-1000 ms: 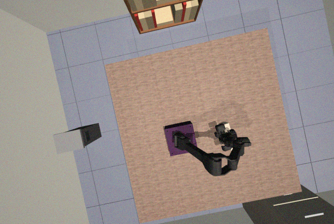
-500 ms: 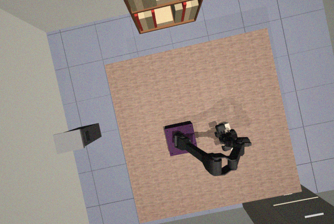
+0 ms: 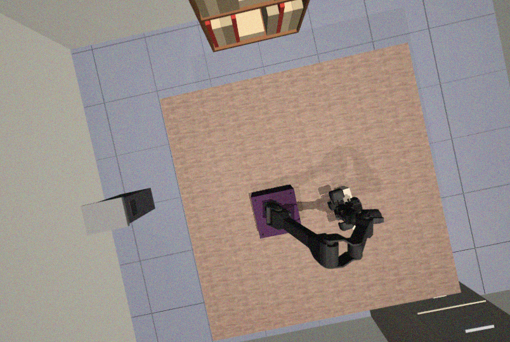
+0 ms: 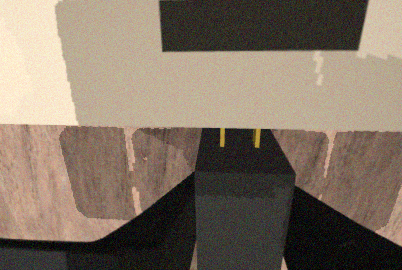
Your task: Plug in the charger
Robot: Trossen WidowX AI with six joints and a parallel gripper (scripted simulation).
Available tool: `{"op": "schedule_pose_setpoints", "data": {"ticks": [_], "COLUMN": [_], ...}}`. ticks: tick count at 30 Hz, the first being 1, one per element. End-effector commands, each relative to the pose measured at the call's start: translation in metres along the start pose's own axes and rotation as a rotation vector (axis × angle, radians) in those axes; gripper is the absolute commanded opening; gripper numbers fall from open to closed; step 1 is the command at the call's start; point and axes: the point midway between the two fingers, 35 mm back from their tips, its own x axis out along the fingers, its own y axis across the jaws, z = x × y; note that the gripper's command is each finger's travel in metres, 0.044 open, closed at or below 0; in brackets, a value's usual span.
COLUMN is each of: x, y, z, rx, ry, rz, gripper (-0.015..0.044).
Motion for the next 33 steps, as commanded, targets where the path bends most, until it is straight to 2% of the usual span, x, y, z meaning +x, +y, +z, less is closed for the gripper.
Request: {"op": "schedule_pose_setpoints", "data": {"ticks": [1, 33], "x": [0.0000, -0.0008], "y": [-0.0005, -0.0009], "z": [0.0006, 0.0083], "rx": [0.000, 0.000], "ry": [0.001, 0.001], "rz": [-0.004, -0.004], "gripper": [0.0000, 0.0000]}}
